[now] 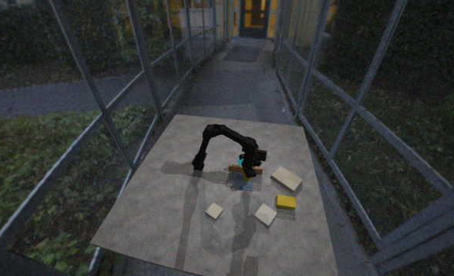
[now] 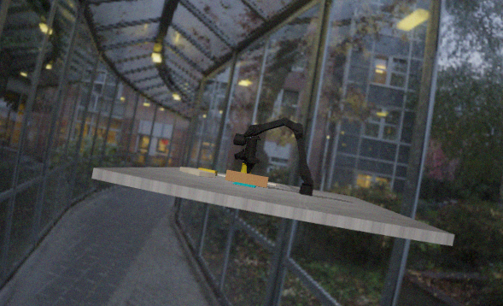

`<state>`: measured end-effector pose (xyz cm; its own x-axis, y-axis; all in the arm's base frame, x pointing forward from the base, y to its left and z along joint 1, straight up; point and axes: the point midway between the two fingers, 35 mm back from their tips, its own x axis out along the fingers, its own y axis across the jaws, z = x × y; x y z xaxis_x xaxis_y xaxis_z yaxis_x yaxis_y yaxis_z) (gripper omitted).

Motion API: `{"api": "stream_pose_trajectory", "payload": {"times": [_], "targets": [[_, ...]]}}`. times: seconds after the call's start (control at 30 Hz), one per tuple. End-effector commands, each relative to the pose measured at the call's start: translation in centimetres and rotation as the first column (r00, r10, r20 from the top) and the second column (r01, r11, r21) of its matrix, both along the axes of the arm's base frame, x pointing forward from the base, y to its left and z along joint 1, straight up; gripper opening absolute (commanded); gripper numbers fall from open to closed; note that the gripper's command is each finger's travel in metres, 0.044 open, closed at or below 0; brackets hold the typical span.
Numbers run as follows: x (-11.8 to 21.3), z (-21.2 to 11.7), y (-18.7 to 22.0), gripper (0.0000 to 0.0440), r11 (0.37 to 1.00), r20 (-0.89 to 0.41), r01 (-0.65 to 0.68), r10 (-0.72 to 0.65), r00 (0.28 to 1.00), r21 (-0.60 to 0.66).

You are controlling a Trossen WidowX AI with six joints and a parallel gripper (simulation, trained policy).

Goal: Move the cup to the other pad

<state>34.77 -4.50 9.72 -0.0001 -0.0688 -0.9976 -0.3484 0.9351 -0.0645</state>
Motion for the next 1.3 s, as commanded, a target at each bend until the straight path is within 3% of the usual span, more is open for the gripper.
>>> {"api": "stream_pose_trajectory", "payload": {"times": [0.0,0.7,1.27], "targets": [[0.6,1.1,0.7,0.0008,1.0,0.027,-0.009,0.009,1.0,0.005],[2.7,4.4,7.5,0.0,0.996,0.128,-0.09,0.087,0.988,0.02],[2.6,4.0,14.6,0.0,0.988,0.183,-0.149,0.139,0.973,0.042]]}}
